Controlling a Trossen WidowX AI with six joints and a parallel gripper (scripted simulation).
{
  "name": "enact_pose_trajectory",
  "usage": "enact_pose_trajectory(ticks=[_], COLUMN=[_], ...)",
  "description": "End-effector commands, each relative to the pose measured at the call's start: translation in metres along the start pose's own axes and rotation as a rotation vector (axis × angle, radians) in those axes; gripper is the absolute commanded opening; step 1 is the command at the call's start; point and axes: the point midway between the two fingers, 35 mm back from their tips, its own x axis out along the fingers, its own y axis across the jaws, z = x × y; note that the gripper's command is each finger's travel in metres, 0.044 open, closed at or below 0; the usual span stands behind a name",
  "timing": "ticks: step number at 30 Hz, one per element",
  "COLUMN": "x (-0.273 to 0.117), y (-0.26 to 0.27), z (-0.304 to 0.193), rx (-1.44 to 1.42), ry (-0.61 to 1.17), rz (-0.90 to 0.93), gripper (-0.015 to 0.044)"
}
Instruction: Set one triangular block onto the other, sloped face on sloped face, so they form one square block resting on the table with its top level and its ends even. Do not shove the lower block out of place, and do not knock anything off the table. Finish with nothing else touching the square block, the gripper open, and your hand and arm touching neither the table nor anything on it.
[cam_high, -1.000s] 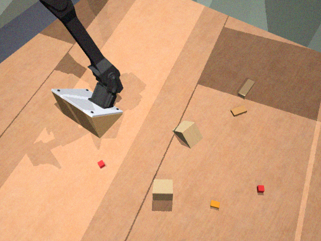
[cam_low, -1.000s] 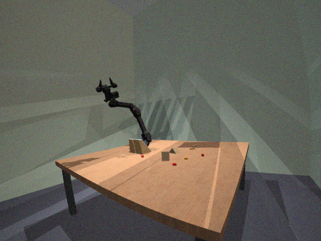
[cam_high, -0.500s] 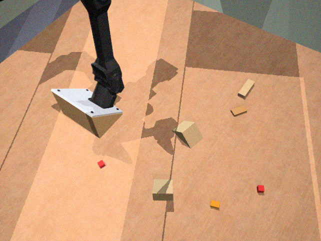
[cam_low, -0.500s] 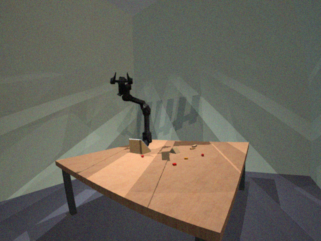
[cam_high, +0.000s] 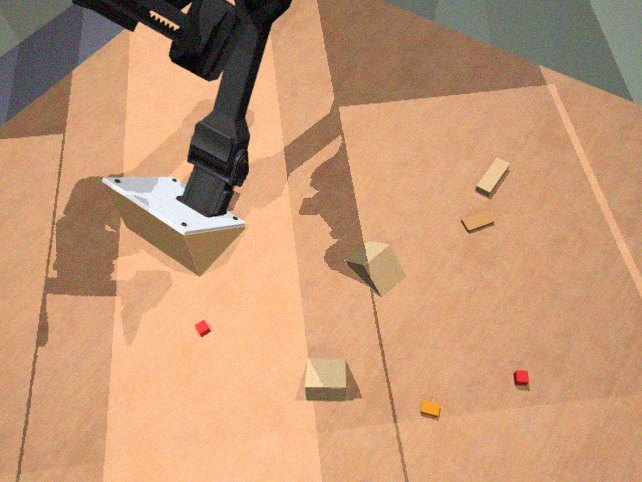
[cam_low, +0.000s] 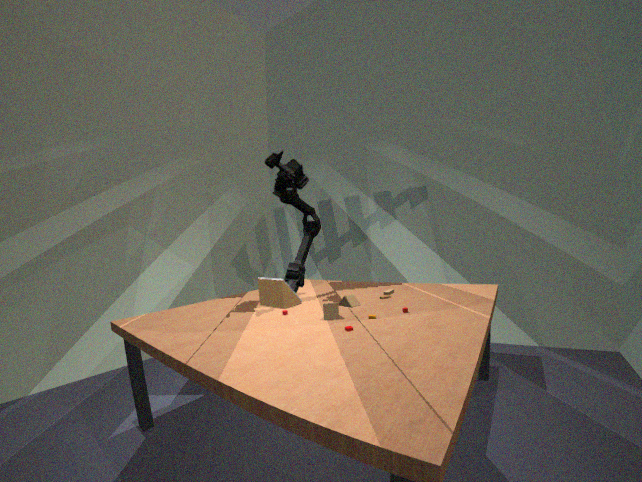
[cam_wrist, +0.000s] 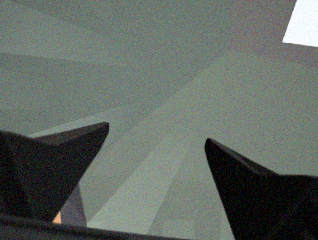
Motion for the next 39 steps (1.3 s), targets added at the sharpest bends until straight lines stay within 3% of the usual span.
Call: enact_pose_trajectory(ticks=[1, 10, 21, 30, 39], x=[-0.003, -0.034, -0.114, -0.198, -0.285], y=[0.074, 0.197, 0.321, 0.390, 0.428], z=[0.001, -0.002, -0.032, -0.077, -0.135], rx=[-0.238, -0.681, -1.228, -1.650, -2.012], ry=[0.052, 0.042, -0.133, -0.434, -0.902], rz=[0.124, 0.384, 0.724, 0.984, 1.187], gripper=[0.0440, 0.0440, 0.0440, 0.0440, 0.0440])
